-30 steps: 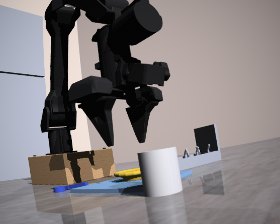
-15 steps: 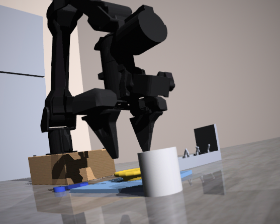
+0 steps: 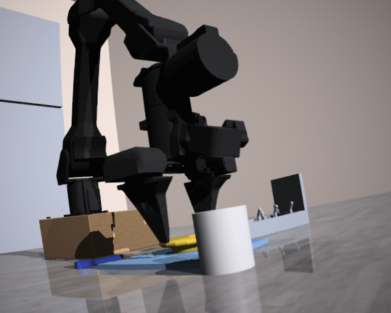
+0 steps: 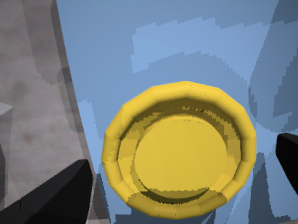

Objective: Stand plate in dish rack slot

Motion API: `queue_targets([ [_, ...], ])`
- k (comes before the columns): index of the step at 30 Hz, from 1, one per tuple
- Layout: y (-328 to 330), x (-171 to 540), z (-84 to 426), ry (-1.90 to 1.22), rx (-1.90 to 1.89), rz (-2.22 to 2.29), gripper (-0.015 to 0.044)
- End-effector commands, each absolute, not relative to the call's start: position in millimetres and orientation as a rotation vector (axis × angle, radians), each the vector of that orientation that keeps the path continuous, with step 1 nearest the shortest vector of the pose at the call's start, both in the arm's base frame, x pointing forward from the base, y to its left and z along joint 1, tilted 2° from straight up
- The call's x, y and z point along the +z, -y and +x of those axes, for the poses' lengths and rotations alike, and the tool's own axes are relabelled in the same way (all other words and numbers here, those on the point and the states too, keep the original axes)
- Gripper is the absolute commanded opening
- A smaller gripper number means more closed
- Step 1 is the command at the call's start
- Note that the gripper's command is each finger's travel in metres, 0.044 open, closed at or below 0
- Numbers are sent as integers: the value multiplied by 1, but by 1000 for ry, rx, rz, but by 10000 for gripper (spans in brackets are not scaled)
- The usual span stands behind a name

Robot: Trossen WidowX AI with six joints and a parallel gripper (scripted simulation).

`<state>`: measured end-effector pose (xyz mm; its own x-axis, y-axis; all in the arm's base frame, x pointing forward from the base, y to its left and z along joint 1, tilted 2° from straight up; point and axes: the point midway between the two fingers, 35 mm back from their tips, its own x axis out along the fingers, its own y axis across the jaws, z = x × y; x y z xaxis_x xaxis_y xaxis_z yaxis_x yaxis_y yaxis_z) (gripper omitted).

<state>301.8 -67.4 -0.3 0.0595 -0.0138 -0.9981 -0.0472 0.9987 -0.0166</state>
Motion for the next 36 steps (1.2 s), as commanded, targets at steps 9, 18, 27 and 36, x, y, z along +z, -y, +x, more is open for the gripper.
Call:
queue_targets([
  [9, 66, -14, 300, -1515, 26, -40, 380],
  [18, 66, -14, 300, -1515, 26, -40, 345],
  [27, 66, -13, 300, -1515, 26, -40, 246],
  [36, 68, 31, 308, -1514, 26, -40, 10],
])
